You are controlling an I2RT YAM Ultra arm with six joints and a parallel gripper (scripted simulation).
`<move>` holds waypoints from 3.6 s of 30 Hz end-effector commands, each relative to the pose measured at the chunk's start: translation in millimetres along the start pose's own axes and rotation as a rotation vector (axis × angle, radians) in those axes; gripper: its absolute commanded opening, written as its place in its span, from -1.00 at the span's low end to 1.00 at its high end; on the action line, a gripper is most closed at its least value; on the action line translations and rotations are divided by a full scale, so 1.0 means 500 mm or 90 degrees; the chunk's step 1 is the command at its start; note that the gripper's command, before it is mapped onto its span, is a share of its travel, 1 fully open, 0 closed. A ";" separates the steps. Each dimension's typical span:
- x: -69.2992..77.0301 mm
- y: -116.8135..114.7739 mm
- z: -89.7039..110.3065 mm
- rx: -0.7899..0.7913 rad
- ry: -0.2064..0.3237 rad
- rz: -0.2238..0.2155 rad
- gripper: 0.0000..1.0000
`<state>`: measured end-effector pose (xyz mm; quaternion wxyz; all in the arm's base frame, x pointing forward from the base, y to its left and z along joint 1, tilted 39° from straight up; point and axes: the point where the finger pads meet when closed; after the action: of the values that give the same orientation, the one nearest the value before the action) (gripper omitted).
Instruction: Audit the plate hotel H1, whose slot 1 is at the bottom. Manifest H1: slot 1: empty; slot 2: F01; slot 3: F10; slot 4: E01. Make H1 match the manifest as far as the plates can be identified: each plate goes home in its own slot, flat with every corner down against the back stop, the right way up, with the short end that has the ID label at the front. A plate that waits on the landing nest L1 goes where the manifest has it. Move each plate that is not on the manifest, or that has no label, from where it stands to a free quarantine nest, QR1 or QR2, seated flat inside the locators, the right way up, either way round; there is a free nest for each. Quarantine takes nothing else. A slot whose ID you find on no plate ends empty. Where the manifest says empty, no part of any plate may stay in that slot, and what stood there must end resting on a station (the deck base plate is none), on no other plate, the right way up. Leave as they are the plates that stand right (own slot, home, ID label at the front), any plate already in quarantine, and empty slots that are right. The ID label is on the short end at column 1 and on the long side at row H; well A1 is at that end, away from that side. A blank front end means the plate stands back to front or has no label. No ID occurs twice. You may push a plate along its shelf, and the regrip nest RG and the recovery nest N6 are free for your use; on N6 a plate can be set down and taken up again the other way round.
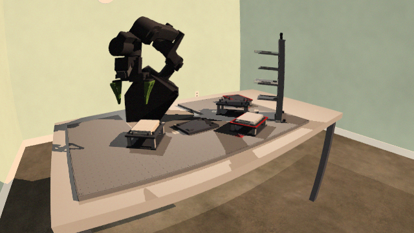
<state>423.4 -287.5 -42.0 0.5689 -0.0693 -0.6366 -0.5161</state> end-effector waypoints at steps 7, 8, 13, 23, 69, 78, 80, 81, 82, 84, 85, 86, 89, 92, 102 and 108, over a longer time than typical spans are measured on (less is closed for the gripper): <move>0.077 -0.004 -0.007 -0.039 0.043 0.000 1.00; 0.077 -0.004 -0.007 -0.039 0.043 0.000 1.00; 0.104 -0.004 -0.009 -0.039 0.043 0.000 1.00; 0.125 -0.004 -0.010 -0.039 0.043 0.000 1.00; 0.155 -0.045 0.164 -0.036 0.026 0.001 1.00; 0.156 -0.053 0.210 -0.036 0.026 0.000 1.00; 0.157 -0.057 0.224 -0.036 0.026 0.001 1.00; 0.157 -0.058 0.230 -0.036 0.027 0.002 1.00; 0.157 -0.058 0.230 -0.036 0.026 0.002 1.00; 0.157 -0.057 0.230 -0.035 0.026 0.000 1.00; 0.170 -0.050 0.214 -0.024 0.009 0.002 1.00; 0.172 -0.049 0.213 -0.022 0.007 0.002 1.00; 0.171 -0.050 0.213 -0.024 0.008 0.002 1.00; 0.140 -0.050 0.232 -0.039 0.029 -0.002 1.00; 0.080 -0.055 0.235 -0.044 0.029 -0.005 1.00; 0.012 -0.058 0.246 -0.047 0.052 -0.003 1.00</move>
<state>315.4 -213.1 -18.9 0.6020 -0.0640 -0.5868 -0.5378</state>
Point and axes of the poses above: the point where the finger pads meet when closed, its own x axis back along the fingers, its own y axis across the jaws, z = x × y, and after that the axes turned 15 degrees about -x, right-handed
